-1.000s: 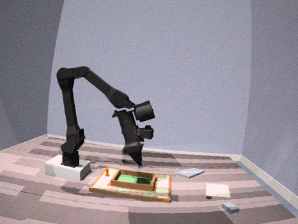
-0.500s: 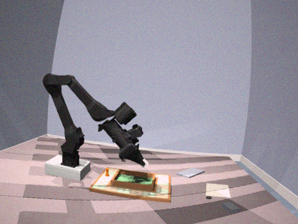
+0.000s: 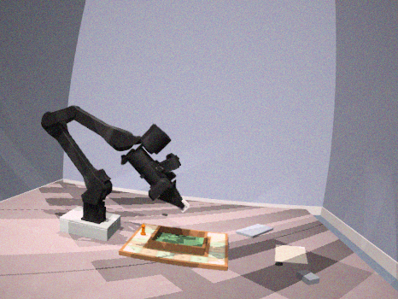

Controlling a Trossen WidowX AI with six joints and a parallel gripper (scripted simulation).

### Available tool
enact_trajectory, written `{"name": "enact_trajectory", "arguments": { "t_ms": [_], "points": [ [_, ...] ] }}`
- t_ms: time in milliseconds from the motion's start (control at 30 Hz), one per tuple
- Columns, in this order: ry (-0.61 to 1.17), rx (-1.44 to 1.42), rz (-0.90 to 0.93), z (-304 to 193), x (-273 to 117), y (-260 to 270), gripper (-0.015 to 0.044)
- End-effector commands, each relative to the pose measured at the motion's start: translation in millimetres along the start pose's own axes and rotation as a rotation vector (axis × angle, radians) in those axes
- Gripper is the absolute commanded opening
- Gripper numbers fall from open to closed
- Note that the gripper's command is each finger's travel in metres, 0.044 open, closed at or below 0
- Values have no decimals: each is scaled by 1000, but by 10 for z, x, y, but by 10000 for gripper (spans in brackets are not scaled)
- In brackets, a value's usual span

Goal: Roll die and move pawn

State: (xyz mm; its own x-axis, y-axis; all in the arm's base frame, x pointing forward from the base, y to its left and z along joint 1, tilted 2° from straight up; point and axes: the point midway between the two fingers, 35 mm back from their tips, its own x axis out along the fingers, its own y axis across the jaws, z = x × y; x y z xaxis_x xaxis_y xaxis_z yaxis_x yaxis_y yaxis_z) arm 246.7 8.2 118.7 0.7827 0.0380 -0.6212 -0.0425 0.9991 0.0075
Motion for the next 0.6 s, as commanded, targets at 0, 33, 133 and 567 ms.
{"name": "enact_trajectory", "arguments": {
  "t_ms": [0, 33, 133, 567],
  "points": [
    [1, 5, -3, -13, -19, -3, 0],
    [1, 0, 0, -4, -2, 0, 0],
    [1, 0, 0, -4, -2, 0, 0],
    [1, 0, 0, -4, -2, 0, 210]
  ]
}}
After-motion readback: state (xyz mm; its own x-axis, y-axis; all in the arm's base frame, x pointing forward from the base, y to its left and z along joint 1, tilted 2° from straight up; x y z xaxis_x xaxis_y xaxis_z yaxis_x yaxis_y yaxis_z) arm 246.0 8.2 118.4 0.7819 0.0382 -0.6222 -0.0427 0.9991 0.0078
